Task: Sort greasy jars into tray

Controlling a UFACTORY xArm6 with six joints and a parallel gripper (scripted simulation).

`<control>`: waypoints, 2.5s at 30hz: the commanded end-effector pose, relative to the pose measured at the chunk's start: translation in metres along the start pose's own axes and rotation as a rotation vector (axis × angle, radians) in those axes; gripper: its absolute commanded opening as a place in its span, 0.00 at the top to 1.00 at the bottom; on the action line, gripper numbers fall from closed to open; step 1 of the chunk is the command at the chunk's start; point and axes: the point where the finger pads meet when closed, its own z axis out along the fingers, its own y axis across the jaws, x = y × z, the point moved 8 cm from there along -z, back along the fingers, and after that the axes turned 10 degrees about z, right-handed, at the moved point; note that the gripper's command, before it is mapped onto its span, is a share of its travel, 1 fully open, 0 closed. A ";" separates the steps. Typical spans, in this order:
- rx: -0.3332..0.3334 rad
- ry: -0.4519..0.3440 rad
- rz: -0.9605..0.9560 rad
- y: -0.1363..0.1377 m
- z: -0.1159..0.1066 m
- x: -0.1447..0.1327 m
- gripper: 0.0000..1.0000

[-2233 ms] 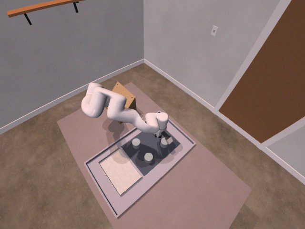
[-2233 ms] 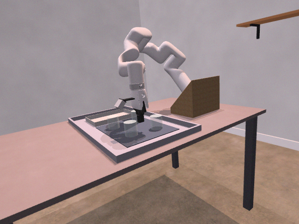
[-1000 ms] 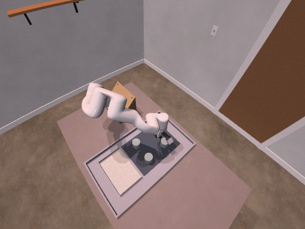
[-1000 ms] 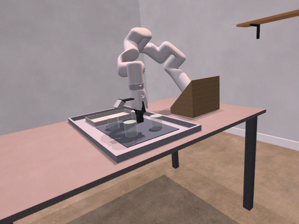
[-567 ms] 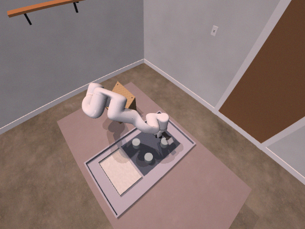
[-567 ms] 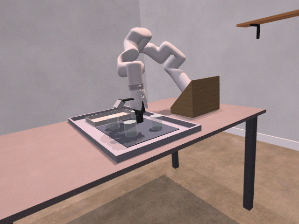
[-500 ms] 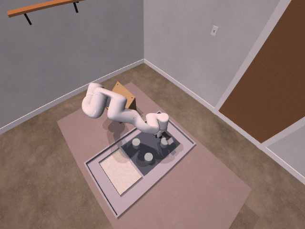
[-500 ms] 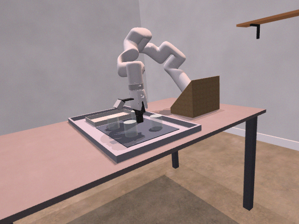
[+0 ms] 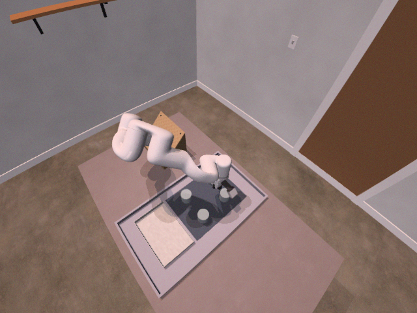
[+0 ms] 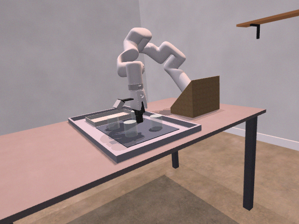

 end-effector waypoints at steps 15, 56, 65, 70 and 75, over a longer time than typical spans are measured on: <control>0.002 0.003 0.001 -0.001 -0.002 0.003 1.00; 0.002 0.003 0.001 -0.002 -0.002 0.008 1.00; 0.002 0.003 0.001 -0.002 -0.002 0.009 1.00; 0.002 0.003 0.001 -0.002 -0.002 0.009 1.00; 0.002 0.003 0.001 -0.002 -0.002 0.010 1.00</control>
